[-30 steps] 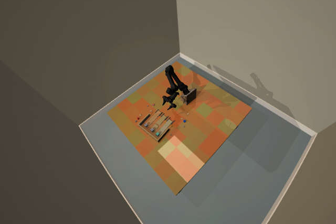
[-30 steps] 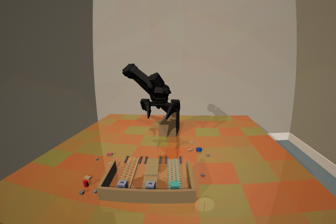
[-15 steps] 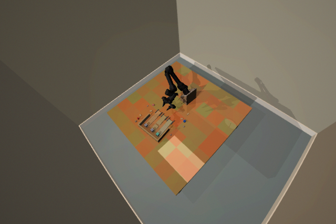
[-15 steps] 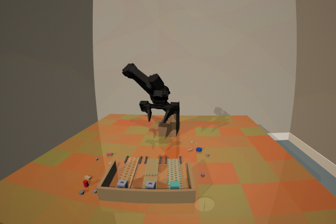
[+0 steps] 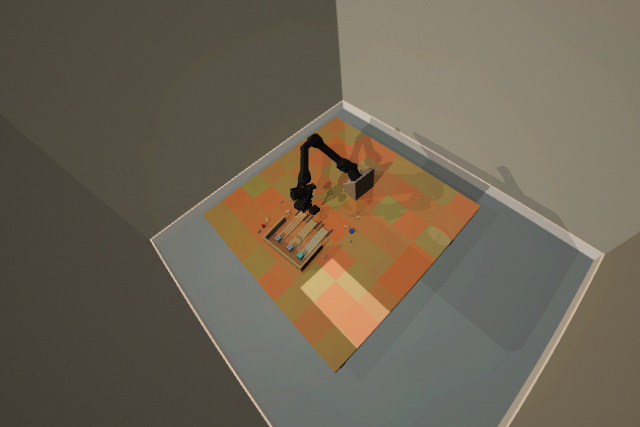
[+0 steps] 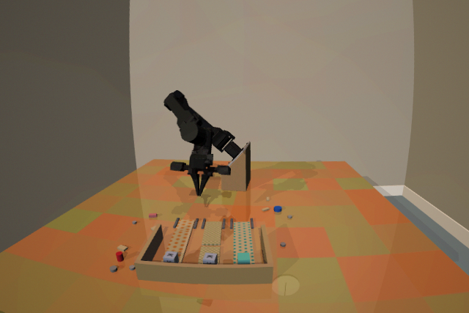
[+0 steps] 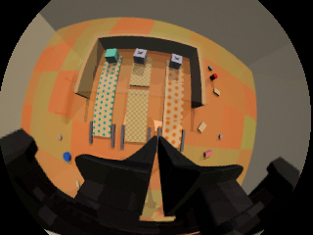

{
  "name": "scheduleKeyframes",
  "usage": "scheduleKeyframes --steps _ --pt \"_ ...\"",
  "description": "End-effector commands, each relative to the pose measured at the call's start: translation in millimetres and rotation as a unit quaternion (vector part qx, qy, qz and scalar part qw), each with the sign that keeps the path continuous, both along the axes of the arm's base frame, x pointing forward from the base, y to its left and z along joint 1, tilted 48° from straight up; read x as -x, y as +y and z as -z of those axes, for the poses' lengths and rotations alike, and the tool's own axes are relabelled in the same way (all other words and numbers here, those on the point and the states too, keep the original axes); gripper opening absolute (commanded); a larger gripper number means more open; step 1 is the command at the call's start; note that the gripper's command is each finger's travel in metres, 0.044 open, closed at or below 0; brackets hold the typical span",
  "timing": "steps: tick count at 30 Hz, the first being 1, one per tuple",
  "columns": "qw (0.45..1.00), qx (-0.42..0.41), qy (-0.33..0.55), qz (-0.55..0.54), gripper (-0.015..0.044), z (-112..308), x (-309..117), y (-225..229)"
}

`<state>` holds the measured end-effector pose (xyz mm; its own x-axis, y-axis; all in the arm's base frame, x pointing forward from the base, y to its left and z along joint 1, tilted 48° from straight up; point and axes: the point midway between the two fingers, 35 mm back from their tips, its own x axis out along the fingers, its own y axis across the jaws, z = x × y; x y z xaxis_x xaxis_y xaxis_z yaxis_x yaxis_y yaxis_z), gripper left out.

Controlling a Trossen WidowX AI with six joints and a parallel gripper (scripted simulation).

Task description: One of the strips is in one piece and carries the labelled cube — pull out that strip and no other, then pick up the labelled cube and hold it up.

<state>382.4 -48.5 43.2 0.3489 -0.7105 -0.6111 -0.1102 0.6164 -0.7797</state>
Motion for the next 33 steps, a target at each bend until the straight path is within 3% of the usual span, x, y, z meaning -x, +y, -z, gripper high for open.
scheduleKeyframes --steps 1,5,33 --pt "0.993 -0.007 0.087 0.082 0.0000 -11 -3 -49" --pt "0.984 -0.011 0.129 0.119 0.0000 -20 1 -72" --pt "0.984 -0.012 0.129 0.119 0.0000 3 -4 -94"
